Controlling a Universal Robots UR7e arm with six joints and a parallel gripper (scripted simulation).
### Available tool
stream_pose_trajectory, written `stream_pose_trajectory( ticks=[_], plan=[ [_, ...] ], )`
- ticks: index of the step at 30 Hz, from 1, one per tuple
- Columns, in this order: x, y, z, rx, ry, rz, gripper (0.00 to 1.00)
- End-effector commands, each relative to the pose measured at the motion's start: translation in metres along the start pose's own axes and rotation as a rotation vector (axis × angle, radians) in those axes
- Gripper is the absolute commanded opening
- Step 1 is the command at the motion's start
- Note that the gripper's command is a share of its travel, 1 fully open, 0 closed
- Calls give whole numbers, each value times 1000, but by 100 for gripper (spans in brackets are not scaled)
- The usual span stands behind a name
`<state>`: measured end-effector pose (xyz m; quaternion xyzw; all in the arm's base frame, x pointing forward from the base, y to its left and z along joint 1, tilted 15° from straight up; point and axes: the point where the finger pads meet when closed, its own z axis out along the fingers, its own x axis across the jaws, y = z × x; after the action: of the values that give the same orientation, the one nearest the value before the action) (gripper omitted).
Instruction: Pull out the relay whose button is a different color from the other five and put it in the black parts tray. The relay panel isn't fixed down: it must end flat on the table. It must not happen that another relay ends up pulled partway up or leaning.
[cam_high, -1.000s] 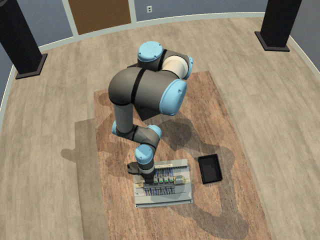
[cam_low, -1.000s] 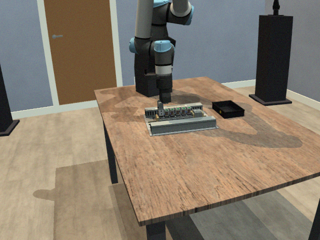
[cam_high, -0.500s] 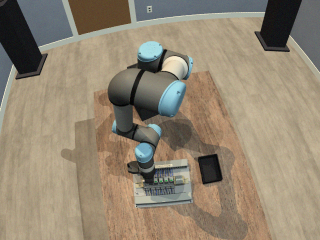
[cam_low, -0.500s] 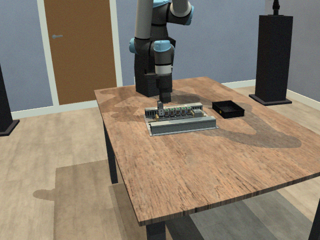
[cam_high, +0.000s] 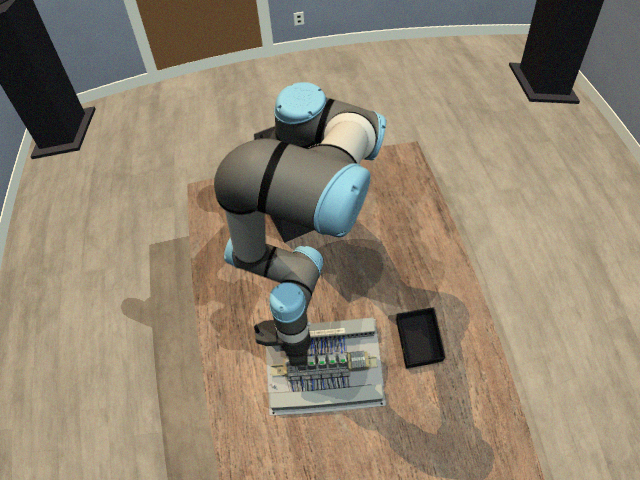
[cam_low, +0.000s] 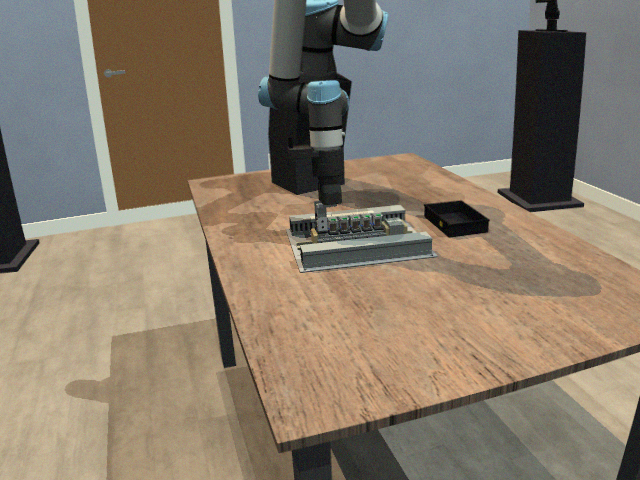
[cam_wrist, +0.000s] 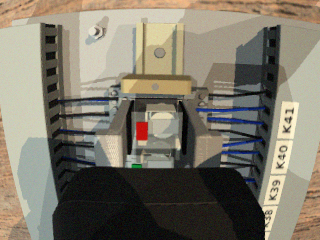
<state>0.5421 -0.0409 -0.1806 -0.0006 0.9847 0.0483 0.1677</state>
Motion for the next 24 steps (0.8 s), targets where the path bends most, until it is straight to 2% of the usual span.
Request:
stream_pose_trajectory(
  ticks=[1, 8, 16, 24],
  plan=[
    [0, 0, -1, 1, -13, 0, 0],
    [-1, 0, 0, 0, -8, 0, 0],
    [-1, 0, -1, 1, 25, 0, 0],
    [-1, 0, -1, 1, 31, 0, 0]
  ],
)
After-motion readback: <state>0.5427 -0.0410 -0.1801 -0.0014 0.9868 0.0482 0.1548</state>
